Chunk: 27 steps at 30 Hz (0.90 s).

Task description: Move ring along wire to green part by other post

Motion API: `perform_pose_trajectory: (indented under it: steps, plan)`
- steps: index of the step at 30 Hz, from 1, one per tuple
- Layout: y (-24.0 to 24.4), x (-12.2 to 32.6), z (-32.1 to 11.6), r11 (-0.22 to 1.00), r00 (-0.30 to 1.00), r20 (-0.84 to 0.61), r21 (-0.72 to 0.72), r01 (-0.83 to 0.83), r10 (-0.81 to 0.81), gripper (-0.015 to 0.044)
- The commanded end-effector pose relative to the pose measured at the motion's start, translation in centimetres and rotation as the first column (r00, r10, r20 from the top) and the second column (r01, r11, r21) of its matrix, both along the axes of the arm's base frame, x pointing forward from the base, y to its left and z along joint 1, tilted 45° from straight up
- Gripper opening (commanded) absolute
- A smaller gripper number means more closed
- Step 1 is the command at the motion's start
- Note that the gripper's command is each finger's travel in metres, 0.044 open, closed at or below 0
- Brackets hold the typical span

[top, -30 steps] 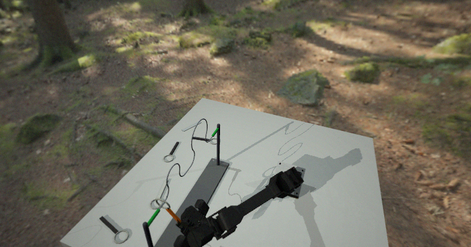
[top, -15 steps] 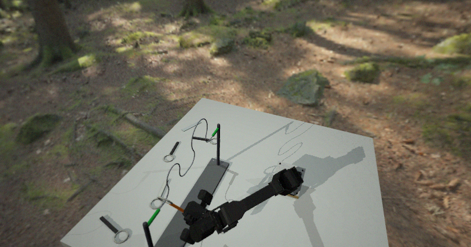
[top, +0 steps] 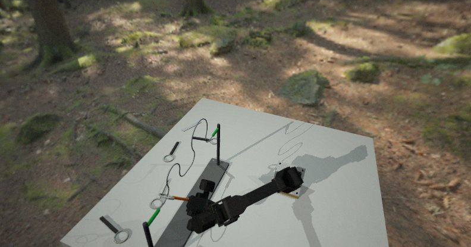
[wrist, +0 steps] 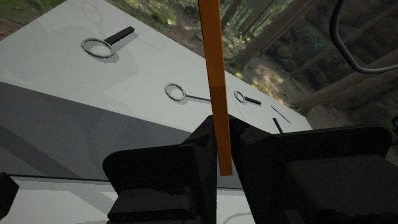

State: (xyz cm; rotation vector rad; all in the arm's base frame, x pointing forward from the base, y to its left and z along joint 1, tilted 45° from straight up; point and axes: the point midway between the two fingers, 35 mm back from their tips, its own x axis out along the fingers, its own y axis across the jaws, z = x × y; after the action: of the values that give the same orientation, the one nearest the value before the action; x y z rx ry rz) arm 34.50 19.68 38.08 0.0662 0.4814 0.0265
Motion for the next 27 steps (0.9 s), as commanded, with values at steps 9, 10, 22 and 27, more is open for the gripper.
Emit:
perform_pose_trajectory:
  steps: [9,10,22,27]
  plan:
    - [-4.4,-0.2,0.5,0.958,1.000,0.006,-0.287,0.011,-0.010,-0.0150]
    - [-4.7,-0.2,0.5,0.951,1.000,0.006,-0.309,0.012,-0.010,-0.0150]
    - [-7.8,-0.3,1.8,0.852,1.000,0.008,-0.523,0.016,-0.013,-0.0150]
    - [-8.9,-0.3,2.4,0.808,1.000,0.009,-0.589,0.017,-0.014,-0.0150]
